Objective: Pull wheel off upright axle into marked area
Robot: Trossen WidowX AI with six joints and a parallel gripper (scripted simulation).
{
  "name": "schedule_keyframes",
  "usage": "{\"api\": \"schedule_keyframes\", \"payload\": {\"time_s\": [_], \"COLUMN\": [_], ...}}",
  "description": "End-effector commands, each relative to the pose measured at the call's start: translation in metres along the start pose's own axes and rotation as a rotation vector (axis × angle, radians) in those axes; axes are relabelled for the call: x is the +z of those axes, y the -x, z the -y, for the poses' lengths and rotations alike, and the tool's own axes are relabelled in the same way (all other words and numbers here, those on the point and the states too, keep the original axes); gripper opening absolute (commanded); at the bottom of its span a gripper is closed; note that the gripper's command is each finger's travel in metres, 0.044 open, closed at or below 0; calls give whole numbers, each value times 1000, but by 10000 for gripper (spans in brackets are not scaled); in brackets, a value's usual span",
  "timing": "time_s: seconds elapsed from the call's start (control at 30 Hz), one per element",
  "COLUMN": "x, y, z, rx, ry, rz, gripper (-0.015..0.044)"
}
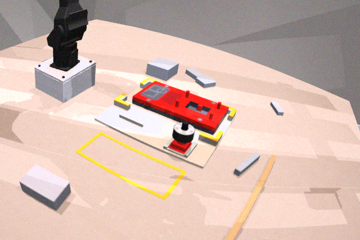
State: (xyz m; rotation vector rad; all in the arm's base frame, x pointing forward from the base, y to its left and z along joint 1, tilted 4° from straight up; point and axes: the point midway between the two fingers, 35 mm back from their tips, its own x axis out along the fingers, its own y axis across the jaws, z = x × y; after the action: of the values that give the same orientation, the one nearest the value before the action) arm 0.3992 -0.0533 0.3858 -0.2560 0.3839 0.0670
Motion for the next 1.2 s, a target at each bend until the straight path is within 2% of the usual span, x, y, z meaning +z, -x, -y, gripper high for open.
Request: {"api": "schedule_keyframes", "payload": {"time_s": [0.0,0.37,0.7,1.17], "x": [-45,-165,-274,-282], "y": [-29,-71,-67,-61], "z": [-4,-20,-42,-45], "rx": [16,22,-11,-14], "ry": [-74,-239,-335,-338], "rz": [-170,-635,-1115,-1149], "gripper": [300,300,300,300]}}
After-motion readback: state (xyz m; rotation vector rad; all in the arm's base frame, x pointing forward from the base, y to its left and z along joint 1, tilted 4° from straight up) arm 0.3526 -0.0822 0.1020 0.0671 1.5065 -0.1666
